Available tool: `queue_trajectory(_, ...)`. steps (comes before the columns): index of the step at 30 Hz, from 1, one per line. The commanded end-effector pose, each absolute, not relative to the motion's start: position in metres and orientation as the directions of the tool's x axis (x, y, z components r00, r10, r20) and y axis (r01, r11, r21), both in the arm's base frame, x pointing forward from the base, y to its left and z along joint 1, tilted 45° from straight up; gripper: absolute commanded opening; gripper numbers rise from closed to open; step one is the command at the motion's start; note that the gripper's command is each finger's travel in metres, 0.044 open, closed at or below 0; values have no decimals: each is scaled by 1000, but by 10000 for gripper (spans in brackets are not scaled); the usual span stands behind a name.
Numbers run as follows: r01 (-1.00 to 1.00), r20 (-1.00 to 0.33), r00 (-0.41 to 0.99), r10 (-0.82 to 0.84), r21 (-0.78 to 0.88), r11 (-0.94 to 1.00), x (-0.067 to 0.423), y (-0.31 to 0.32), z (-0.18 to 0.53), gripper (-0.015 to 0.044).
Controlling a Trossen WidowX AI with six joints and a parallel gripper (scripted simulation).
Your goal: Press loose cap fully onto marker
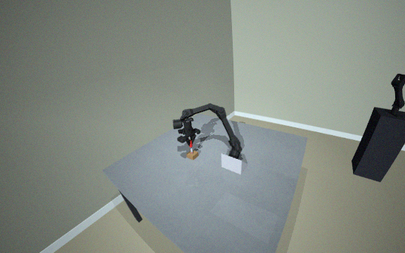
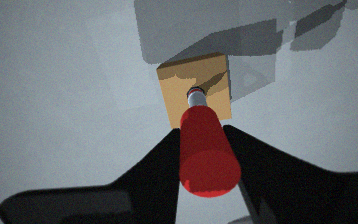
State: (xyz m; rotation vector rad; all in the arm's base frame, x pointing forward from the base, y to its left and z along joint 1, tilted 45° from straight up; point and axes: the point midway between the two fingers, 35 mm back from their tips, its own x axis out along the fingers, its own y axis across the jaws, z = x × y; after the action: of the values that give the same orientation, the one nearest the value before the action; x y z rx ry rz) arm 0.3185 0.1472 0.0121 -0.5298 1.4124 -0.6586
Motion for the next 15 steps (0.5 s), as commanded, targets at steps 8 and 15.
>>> queue_trajectory(8, 99, -713, 33, -700, -695, 713, 319, 133, -1, 0)
queue_trajectory(15, 99, -713, 33, -700, -695, 712, 320, 125, -9, 0)
